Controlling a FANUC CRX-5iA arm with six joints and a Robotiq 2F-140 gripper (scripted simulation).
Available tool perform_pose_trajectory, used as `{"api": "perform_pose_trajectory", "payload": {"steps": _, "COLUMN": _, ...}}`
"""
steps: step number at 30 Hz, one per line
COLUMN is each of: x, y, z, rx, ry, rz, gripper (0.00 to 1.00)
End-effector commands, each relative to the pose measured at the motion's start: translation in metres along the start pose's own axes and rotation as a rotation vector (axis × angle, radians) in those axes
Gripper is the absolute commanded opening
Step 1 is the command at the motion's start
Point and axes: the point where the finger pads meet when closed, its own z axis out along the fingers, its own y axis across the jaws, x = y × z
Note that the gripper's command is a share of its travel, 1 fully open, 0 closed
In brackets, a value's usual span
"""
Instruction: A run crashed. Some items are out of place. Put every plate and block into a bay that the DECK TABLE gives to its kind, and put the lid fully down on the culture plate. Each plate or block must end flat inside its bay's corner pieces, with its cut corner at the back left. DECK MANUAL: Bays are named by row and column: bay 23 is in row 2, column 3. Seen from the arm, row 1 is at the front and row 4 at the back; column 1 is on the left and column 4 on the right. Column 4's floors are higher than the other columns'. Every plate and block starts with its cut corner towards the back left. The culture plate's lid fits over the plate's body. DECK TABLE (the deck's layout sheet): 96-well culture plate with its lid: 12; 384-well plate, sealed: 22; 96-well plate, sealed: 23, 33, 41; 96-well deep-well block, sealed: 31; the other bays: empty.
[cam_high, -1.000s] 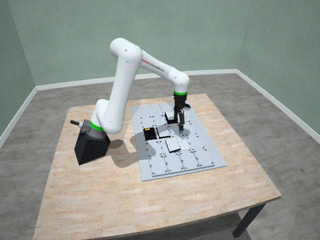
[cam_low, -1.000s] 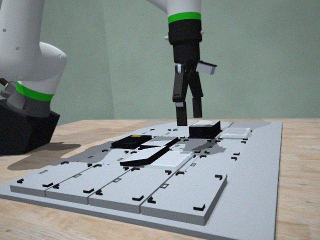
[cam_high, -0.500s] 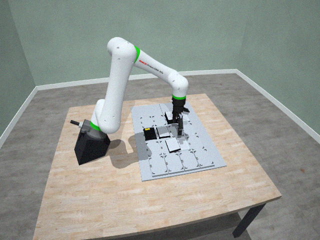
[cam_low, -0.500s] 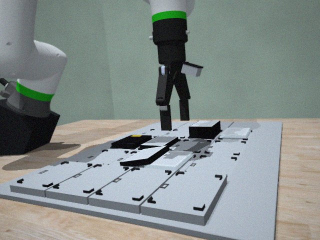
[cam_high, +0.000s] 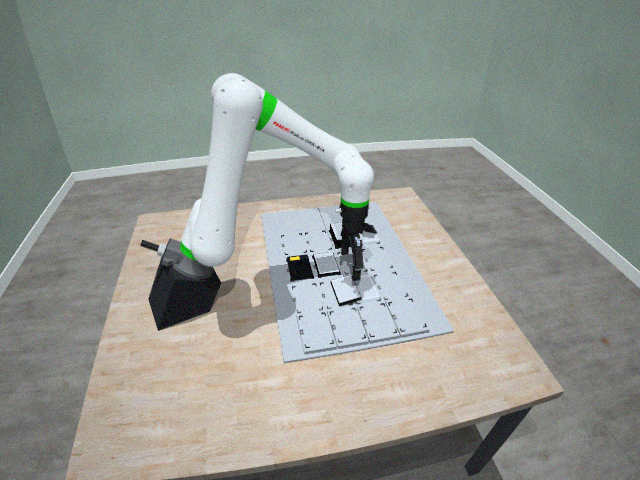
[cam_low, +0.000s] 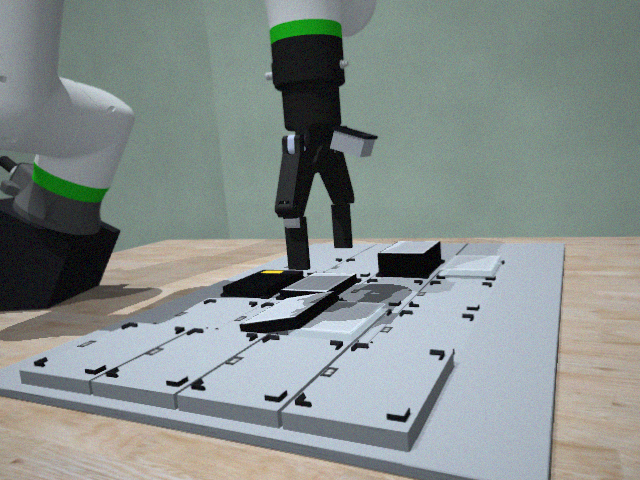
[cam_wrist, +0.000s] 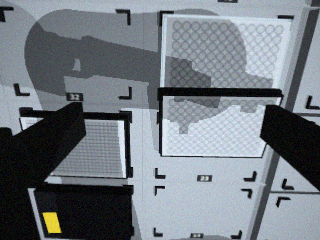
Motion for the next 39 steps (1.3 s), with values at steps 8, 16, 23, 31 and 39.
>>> {"api": "perform_pose_trajectory", "payload": {"steps": 8, "x": -0.02, "y": 0.037, "z": 0.001, "rx": 0.001, "ry": 0.001, "rz": -0.001, "gripper": 1.0}}
{"api": "perform_pose_trajectory", "payload": {"steps": 16, "x": -0.029, "y": 0.052, "z": 0.001, "rx": 0.001, "ry": 0.001, "rz": -0.001, "gripper": 1.0}}
{"api": "perform_pose_trajectory", "payload": {"steps": 23, "x": -0.029, "y": 0.052, "z": 0.004, "rx": 0.001, "ry": 0.001, "rz": -0.001, "gripper": 1.0}}
{"api": "perform_pose_trajectory", "payload": {"steps": 31, "x": -0.029, "y": 0.052, "z": 0.012, "rx": 0.001, "ry": 0.001, "rz": -0.001, "gripper": 1.0}}
{"api": "perform_pose_trajectory", "payload": {"steps": 39, "x": -0.029, "y": 0.052, "z": 0.023, "rx": 0.001, "ry": 0.001, "rz": -0.001, "gripper": 1.0}}
